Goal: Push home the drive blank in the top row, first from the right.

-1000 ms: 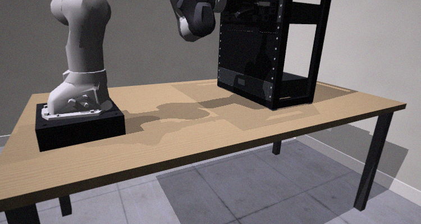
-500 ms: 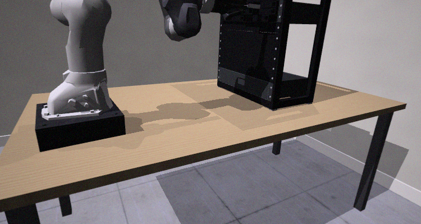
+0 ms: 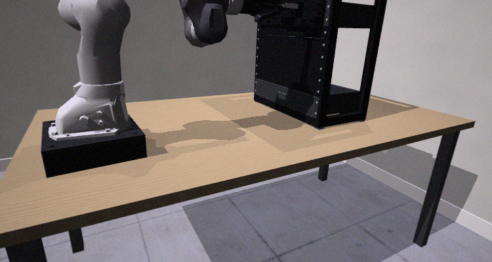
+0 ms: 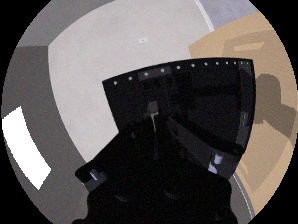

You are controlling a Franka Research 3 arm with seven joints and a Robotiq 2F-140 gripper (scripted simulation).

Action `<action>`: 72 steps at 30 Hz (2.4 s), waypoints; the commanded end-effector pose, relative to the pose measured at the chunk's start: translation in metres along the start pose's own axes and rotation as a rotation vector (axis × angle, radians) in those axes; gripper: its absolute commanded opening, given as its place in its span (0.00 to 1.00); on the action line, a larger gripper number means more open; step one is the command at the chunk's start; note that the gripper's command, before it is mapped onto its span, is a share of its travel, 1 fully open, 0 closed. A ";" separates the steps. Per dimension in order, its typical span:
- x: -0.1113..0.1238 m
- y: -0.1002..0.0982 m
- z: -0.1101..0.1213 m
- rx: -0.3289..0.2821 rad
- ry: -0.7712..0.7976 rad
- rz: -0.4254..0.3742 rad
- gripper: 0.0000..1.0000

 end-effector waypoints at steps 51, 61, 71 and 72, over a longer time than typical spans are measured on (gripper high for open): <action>0.002 -0.106 -0.011 -0.003 -0.020 -0.004 0.00; 0.002 -0.107 -0.011 -0.003 -0.020 -0.004 0.00; 0.002 -0.107 -0.011 -0.003 -0.020 -0.004 0.00; 0.002 -0.107 -0.011 -0.003 -0.020 -0.004 0.00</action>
Point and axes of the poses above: the point where the finger pads meet when closed, its own y axis out along the fingers, its own z axis across the jaws, x = y × z, the point moved 7 cm from there along -y, back along the fingers, and after that the axes turned 10 degrees about y, right-handed, at the moved point
